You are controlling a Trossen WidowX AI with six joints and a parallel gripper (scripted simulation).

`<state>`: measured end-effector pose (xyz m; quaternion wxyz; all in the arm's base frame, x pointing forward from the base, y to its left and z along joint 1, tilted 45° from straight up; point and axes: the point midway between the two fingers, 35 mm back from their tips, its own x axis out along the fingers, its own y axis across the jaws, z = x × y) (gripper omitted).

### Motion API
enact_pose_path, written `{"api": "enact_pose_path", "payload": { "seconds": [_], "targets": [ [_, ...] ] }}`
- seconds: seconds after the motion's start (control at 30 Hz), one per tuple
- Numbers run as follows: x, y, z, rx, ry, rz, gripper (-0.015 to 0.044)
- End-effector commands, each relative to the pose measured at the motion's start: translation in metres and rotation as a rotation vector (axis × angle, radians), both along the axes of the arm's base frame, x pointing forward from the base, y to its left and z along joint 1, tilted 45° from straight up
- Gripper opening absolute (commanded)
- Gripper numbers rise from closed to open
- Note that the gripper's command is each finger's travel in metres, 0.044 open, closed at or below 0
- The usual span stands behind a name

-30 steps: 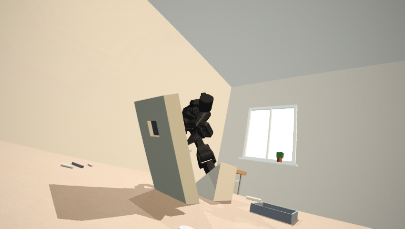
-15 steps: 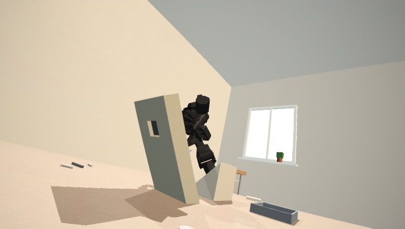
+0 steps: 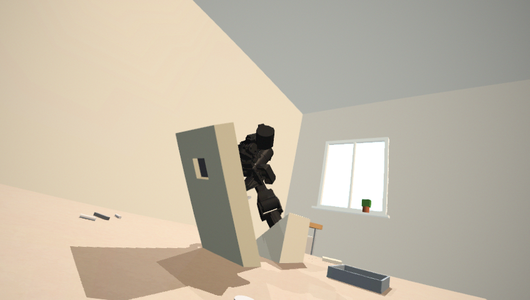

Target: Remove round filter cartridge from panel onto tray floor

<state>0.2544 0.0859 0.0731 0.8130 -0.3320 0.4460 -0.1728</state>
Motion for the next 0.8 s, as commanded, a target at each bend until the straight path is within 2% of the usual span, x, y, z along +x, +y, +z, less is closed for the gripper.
{"api": "enact_pose_path", "payload": {
  "seconds": [0.0,0.17,0.43,0.77],
  "targets": [
    [0.0,0.001,-0.001,0.009,0.005,-0.001,0.0119],
    [0.007,0.008,0.007,0.005,0.002,0.0,0.0],
    [0.012,0.017,0.017,0.002,0.001,0.0,0.0],
    [-0.01,0.051,0.046,0.009,0.009,0.002,0.0]
  ]
}}
